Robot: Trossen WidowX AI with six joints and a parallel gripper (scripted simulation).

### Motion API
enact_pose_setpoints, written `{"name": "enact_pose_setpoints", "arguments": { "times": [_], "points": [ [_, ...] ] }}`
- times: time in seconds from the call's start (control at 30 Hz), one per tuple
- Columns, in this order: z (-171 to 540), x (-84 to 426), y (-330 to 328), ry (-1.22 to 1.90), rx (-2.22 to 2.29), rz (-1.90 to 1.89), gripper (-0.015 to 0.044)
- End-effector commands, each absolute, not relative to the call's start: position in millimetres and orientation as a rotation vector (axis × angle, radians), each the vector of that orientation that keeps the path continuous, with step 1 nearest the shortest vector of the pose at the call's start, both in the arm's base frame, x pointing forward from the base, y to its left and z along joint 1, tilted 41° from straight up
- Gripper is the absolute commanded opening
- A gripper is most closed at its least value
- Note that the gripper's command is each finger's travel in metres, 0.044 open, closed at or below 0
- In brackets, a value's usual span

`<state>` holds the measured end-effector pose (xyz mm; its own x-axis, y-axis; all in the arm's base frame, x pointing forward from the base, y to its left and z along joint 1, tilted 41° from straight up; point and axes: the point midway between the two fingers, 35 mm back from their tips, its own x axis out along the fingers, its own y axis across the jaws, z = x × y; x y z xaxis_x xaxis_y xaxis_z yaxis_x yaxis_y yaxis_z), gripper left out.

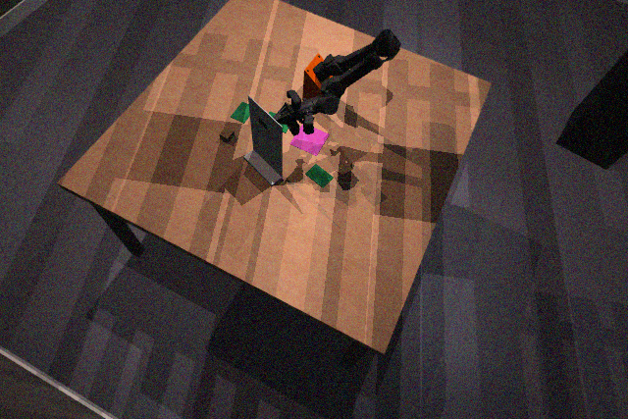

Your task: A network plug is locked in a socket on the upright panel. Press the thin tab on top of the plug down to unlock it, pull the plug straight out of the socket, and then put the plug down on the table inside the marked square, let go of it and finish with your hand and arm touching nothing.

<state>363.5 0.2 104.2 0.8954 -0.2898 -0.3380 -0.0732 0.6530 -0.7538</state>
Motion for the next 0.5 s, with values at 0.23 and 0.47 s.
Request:
{"name": "enact_pose_setpoints", "arguments": {
  "times": [0.23, 0.47],
  "points": [
    [105.2, 357.1, 1.0, 0.459, -0.860, -0.126, 0.0000],
    [105.8, 353.9, 1.4, 0.459, -0.860, -0.126, 0.0000]
  ]
}}
